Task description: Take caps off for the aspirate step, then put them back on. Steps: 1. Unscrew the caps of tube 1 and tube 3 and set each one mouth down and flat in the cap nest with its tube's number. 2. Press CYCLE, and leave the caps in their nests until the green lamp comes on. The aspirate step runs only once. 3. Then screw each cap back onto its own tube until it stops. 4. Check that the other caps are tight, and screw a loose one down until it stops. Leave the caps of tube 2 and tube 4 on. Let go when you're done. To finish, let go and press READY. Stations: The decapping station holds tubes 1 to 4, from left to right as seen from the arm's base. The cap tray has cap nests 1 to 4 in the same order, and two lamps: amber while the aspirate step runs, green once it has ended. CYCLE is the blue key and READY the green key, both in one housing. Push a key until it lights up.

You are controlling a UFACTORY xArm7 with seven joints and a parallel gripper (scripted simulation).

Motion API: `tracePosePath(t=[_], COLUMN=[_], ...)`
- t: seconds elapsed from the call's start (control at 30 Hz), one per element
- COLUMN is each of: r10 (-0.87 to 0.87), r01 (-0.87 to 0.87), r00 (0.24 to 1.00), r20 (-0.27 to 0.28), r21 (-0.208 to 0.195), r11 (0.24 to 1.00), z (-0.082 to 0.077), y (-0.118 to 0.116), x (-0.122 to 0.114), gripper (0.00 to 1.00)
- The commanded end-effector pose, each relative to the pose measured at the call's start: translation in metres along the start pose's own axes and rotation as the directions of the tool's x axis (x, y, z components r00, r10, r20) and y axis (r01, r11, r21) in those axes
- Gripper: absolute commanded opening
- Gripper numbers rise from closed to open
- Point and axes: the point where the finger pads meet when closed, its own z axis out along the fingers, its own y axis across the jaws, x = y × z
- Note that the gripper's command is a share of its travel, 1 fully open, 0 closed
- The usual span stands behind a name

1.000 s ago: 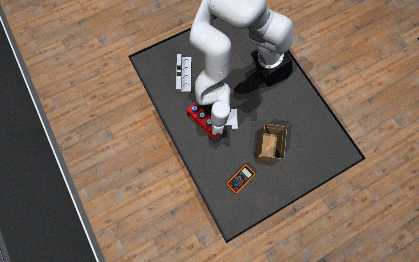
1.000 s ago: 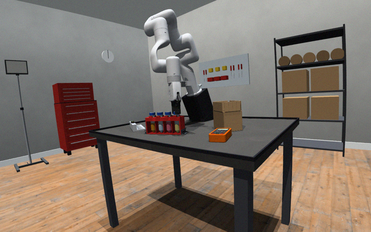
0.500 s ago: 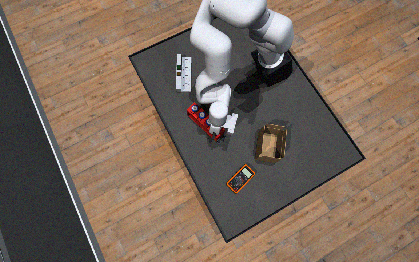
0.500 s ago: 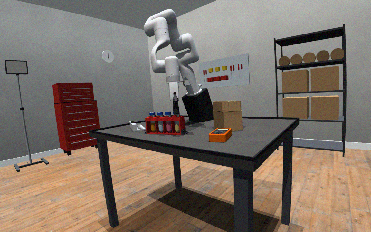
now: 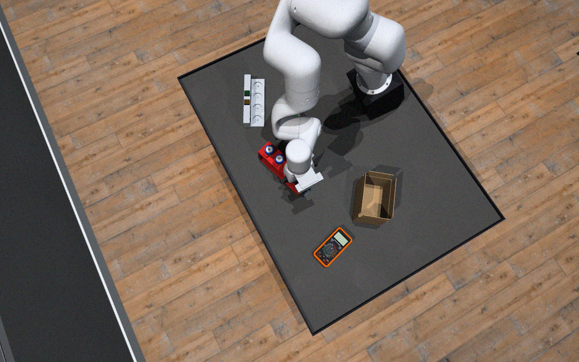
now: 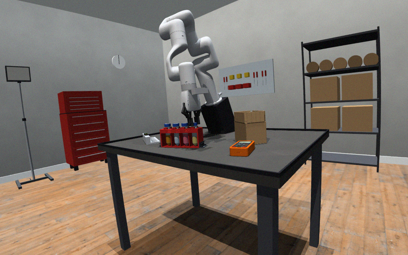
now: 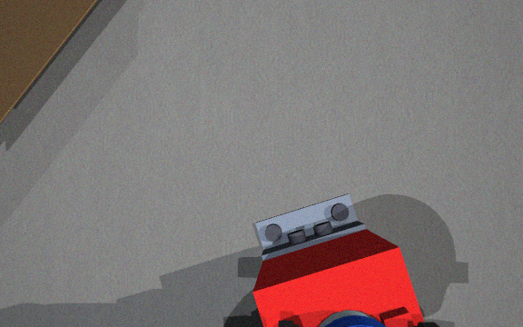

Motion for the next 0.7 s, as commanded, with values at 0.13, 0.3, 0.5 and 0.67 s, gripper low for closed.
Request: tracePosePath(t=[0.13,0.3,0.5,0.67], r10=[0.453,0.453,0.453,0.453], r01=[-0.452,-0.452,-0.452,-0.452], r00=[0.891,0.891,0.891,0.891], r20=[0.007,0.007,0.007,0.007], r21=[-0.067,-0.067,-0.067,-0.067], r11=[0.89,0.89,0.89,0.89], z=[-0.0009,-0.0009,-0.0009,-0.0008], y=[0.0011,0.001,0.001,0.001], x=[0.001,0.0011,0.0011,0.0011], gripper=[0.46,0.46,0.0,0.0])
